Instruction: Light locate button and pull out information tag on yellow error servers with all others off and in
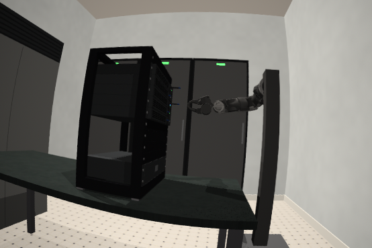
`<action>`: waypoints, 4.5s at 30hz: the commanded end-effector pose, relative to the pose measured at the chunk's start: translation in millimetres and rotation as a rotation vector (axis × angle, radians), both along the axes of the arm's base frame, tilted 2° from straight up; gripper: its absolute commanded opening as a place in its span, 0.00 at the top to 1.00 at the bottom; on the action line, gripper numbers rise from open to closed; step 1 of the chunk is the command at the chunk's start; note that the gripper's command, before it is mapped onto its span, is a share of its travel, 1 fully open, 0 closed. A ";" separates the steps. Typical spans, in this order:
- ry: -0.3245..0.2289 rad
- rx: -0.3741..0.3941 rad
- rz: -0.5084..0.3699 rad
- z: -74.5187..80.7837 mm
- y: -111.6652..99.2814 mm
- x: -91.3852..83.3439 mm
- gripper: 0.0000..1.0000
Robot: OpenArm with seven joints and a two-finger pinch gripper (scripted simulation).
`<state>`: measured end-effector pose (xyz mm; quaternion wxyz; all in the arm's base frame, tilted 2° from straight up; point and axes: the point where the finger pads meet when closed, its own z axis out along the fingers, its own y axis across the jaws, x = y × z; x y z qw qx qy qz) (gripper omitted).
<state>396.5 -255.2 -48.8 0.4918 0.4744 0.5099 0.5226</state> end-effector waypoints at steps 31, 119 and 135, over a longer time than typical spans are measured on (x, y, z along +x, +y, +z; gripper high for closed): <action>-0.005 0.004 0.000 87.7 -2.3 -3.7 1.00; -0.003 0.005 -0.001 91.7 4.3 88.4 1.00; -0.003 0.005 0.000 91.9 4.2 89.1 1.00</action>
